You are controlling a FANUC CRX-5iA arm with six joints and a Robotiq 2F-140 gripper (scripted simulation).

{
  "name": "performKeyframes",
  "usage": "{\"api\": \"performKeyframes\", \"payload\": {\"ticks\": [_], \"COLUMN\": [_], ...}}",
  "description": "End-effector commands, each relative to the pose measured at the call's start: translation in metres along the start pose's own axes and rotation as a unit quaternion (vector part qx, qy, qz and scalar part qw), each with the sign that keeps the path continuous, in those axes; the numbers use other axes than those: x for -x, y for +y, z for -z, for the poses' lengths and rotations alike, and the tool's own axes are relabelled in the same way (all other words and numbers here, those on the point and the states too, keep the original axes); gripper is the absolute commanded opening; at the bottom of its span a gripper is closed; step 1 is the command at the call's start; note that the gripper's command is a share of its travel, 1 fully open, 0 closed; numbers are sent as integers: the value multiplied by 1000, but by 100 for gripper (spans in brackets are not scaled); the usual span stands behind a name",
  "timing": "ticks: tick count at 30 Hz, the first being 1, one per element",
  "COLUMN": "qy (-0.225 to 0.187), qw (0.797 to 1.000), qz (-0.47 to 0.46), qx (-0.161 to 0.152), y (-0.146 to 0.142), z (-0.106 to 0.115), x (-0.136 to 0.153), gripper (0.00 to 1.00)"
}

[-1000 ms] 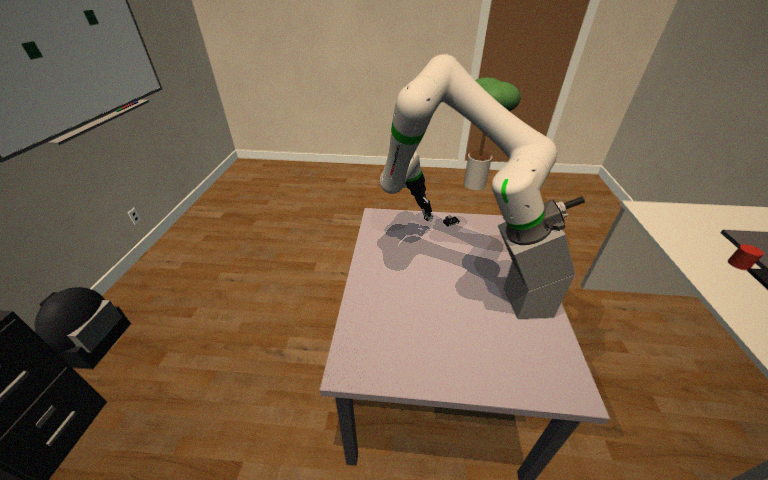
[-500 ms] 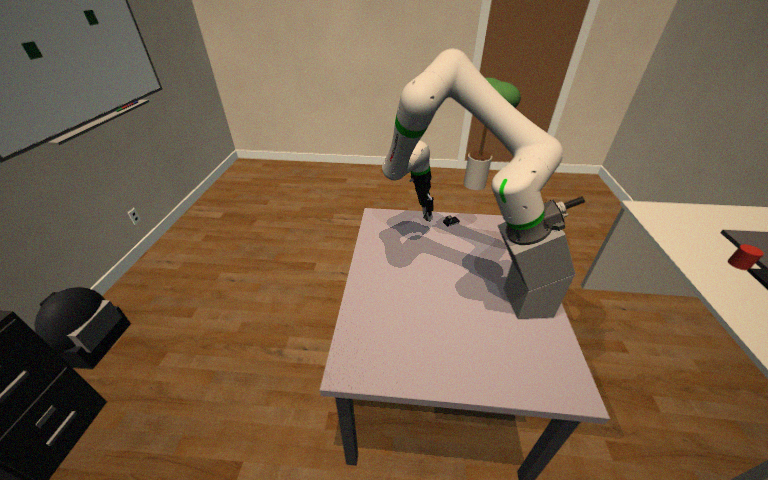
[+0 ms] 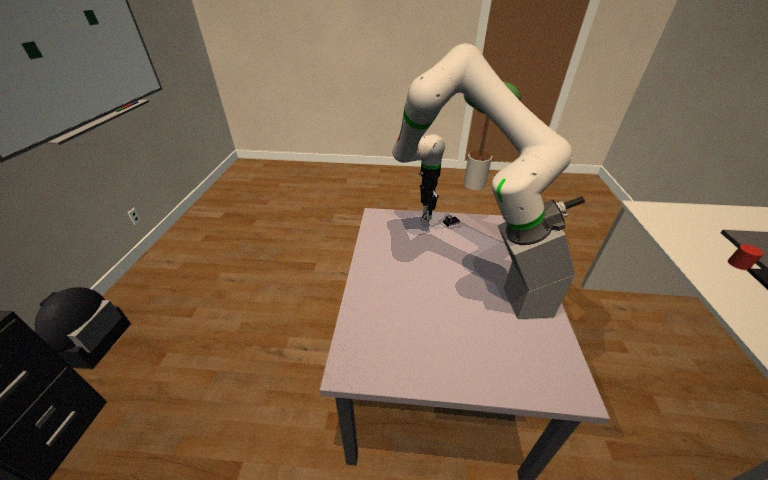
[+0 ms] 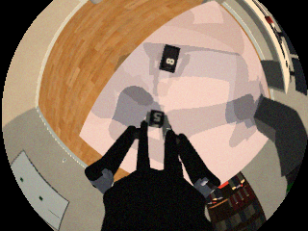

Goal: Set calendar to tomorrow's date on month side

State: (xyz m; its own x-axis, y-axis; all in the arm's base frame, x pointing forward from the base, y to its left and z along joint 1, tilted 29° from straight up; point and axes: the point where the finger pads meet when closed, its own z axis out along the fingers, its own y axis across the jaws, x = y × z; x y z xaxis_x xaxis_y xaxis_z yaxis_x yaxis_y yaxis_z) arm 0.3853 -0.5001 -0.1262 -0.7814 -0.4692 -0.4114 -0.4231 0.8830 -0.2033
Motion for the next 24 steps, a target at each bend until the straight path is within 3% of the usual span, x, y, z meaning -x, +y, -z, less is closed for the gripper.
{"api": "performKeyframes", "payload": {"ticks": [1, 10, 18, 24], "qy": [-21, -139, -152, -234], "qw": [1000, 990, 988, 972], "qz": [1, 0, 0, -2], "qx": [6, 6, 6, 9], "y": [3, 3, 3, 4], "z": [-1, -2, -2, -5], "x": [-4, -7, -10, -12], "gripper": [25, 25, 25, 25]}}
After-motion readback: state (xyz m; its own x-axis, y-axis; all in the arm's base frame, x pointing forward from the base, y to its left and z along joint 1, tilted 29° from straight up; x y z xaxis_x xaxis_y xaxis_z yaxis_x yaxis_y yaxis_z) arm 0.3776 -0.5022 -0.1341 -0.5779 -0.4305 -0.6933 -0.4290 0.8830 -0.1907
